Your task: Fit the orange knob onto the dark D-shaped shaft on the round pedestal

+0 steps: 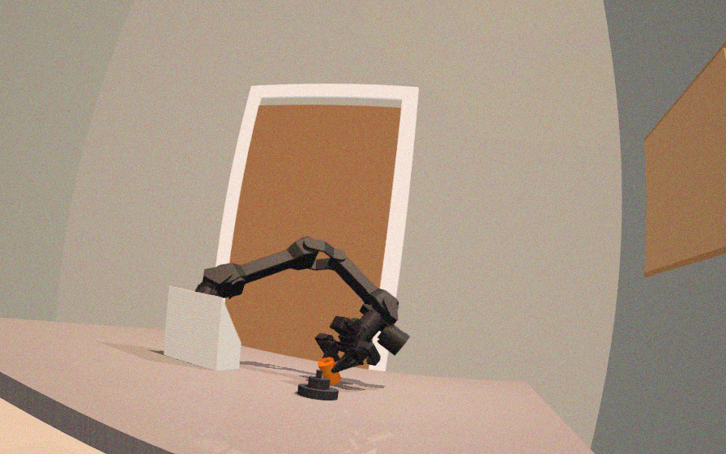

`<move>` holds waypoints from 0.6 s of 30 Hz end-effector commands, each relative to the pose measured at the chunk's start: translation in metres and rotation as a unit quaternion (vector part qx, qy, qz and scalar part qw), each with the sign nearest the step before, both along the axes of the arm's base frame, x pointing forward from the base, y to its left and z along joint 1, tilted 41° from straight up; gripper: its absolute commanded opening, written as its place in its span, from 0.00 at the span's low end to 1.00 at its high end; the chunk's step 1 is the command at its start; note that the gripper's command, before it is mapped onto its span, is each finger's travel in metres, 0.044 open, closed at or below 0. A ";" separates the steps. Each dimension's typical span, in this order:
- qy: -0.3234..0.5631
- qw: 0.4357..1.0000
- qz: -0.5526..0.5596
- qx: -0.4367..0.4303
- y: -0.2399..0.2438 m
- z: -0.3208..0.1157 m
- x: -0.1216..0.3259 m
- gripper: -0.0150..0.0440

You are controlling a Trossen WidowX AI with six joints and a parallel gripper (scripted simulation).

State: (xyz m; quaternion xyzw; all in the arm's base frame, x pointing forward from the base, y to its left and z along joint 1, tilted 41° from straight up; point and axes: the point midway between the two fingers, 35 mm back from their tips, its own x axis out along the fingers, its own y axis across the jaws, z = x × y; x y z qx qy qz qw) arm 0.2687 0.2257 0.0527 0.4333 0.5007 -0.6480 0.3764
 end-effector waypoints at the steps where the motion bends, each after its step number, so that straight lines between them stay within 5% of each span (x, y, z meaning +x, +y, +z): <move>1: 0.007 0.999 0.010 -0.034 0.004 0.002 0.001 0.56; 18: 0.007 0.998 0.020 -0.060 0.011 0.008 0.005 0.56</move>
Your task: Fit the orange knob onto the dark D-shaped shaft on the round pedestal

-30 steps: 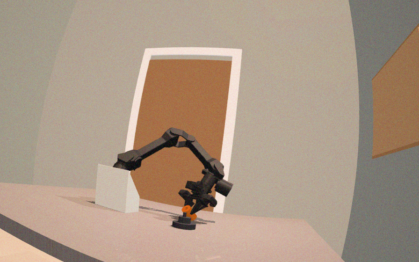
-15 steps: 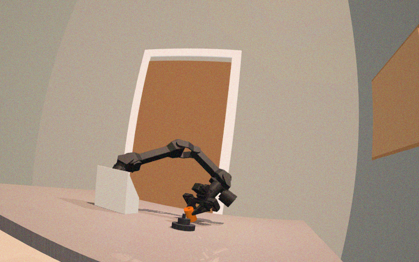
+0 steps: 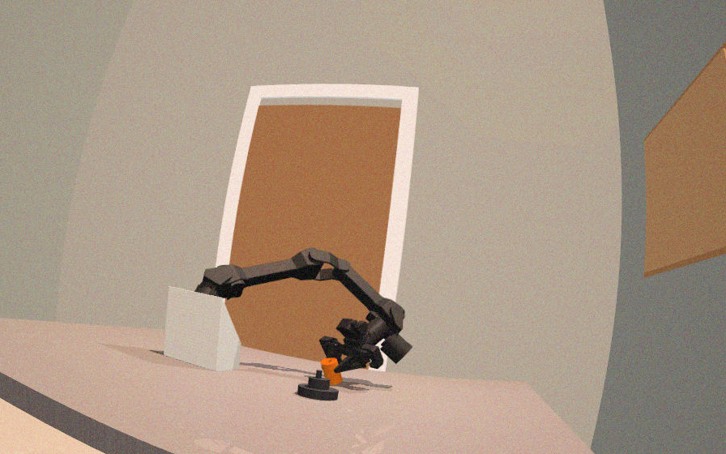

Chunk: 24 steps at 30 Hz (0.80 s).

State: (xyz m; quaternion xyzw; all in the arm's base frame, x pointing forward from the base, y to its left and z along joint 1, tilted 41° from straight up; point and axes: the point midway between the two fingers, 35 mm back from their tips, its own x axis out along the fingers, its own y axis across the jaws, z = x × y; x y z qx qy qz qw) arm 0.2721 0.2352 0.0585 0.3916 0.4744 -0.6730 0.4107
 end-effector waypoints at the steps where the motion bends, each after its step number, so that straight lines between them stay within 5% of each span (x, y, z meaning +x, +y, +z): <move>1: -0.005 1.000 -0.002 0.001 0.002 0.002 0.001 0.56; 6: -0.009 1.000 -0.003 0.004 0.004 0.004 0.002 0.56; 9: -0.005 1.000 0.000 0.003 0.003 0.002 0.001 0.69; 24: -0.005 1.000 0.000 0.003 0.003 0.002 0.001 0.69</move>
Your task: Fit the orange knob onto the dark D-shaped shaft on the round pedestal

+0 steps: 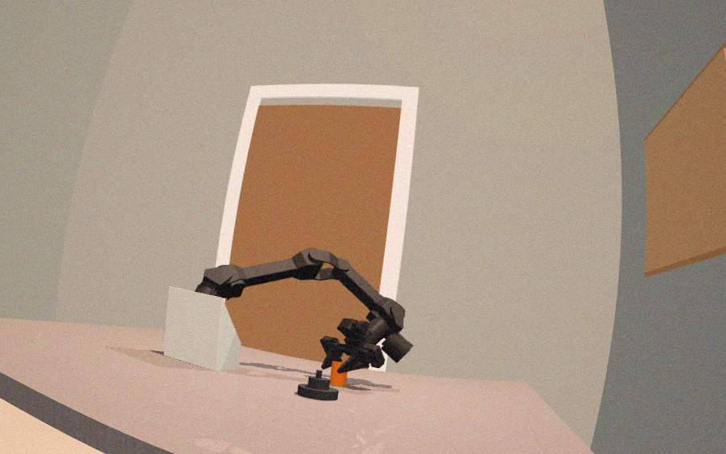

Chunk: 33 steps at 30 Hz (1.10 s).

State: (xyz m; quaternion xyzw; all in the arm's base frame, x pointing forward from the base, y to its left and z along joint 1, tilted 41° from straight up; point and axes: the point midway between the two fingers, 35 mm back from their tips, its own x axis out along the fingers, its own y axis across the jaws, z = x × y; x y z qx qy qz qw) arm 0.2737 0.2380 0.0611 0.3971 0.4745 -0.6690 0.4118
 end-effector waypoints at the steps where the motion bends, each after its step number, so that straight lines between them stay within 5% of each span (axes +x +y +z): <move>1: 0.000 1.000 0.000 0.000 0.000 0.000 0.000 0.69; 9: 0.000 1.000 0.000 0.000 0.000 0.000 0.000 0.69; 16: 0.000 1.000 0.000 0.000 0.000 0.000 0.000 1.00; 23: -0.001 1.000 0.000 0.001 -0.001 0.002 0.000 1.00; 33: -0.055 0.998 -0.002 0.033 -0.055 0.061 0.005 1.00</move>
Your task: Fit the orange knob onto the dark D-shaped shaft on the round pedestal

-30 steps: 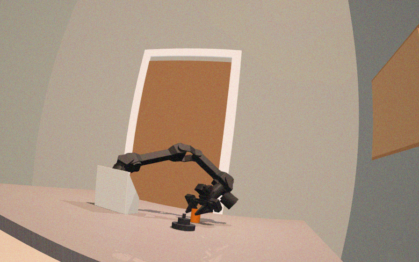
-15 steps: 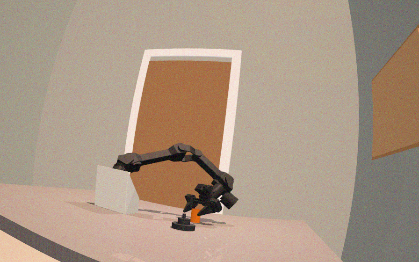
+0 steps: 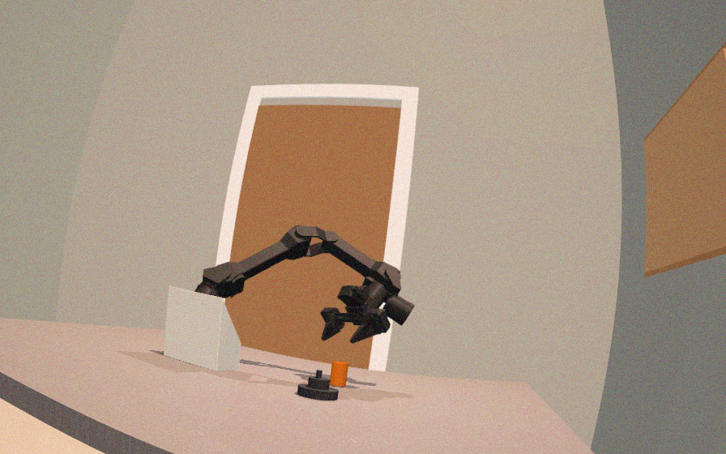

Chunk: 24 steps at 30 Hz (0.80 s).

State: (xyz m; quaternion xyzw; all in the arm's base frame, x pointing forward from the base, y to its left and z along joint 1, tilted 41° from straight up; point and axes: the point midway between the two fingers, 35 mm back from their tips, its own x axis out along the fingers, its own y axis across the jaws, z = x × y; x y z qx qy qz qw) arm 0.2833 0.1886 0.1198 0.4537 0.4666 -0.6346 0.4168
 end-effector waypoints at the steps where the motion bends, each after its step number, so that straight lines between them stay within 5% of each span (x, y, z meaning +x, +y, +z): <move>1: 0.002 1.000 0.010 0.000 -0.005 0.002 -0.005 1.00; 7: 0.003 1.000 -0.002 0.025 -0.005 0.001 -0.005 1.00; 17: -0.038 0.920 -0.112 0.372 -0.012 0.016 0.003 1.00; 24: -0.040 0.918 -0.113 0.378 -0.012 0.017 0.003 1.00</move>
